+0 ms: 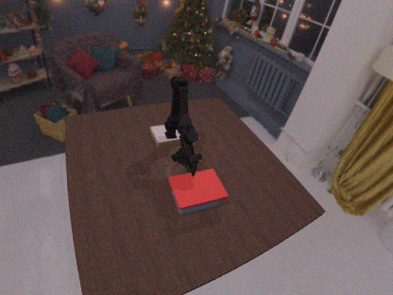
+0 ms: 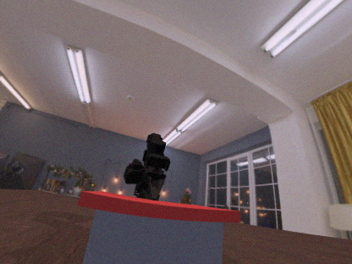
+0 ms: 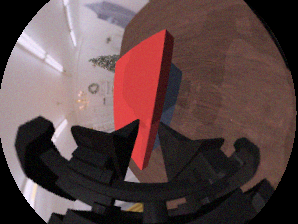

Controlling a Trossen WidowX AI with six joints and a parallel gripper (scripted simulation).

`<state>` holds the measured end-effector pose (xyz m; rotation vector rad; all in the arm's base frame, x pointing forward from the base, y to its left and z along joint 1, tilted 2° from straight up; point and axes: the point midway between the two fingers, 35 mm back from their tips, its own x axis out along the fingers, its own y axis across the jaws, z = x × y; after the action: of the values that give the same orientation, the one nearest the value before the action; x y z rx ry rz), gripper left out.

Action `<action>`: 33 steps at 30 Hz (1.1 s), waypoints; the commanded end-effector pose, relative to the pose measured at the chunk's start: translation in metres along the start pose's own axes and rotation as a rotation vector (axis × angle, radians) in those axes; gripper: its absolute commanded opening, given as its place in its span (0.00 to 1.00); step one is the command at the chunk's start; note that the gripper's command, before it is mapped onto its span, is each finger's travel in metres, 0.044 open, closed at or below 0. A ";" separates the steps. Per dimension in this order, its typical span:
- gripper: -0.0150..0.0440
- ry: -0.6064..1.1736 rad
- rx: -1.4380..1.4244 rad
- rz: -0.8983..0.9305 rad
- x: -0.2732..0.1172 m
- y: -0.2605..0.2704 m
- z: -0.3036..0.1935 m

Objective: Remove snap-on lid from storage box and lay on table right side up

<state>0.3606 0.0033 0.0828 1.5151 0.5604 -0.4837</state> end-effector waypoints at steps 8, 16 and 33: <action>0.25 0.000 0.000 0.001 -0.002 0.002 0.000; 0.25 0.000 0.000 0.001 -0.004 0.003 0.000; 0.25 0.000 0.000 0.001 -0.006 0.006 0.000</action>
<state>0.3595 0.0028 0.0878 1.5154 0.5632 -0.4877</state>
